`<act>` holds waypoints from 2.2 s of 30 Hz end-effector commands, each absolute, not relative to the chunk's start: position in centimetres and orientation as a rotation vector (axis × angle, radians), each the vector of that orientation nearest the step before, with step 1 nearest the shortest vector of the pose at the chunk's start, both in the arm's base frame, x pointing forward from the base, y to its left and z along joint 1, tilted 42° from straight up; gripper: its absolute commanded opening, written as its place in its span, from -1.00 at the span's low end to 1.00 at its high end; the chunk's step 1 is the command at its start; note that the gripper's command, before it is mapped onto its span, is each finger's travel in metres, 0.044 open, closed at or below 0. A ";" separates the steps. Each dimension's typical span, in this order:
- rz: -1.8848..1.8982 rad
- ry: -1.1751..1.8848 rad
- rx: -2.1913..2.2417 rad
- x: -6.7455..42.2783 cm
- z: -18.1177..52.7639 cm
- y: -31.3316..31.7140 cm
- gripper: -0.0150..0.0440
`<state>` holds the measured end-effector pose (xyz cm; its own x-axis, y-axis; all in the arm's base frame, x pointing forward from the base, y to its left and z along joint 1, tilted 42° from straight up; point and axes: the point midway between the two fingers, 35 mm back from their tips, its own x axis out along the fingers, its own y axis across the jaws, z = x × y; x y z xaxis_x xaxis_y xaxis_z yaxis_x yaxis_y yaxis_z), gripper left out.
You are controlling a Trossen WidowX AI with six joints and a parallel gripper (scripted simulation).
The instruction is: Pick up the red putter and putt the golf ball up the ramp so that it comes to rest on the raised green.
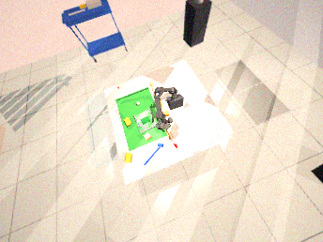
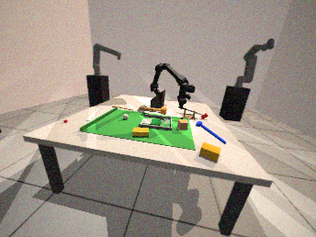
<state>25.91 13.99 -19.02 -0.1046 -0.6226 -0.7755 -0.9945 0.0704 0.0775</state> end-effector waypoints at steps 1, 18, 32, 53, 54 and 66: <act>0.853 1.797 -1.612 25.7 -19.5 13.5 1.00; 0.852 1.797 -1.613 25.4 -21.1 12.0 1.00; 0.851 1.792 -1.608 25.6 -21.0 12.2 0.20; 0.854 1.791 -1.606 26.3 -17.9 15.2 -0.49; 0.854 1.791 -1.606 26.4 -17.3 15.7 -0.49; 0.857 1.782 -1.601 26.9 -13.8 18.1 -0.49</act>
<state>26.78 18.50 -13.79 -0.0947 -0.6193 -0.7794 -0.9955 0.0613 0.0723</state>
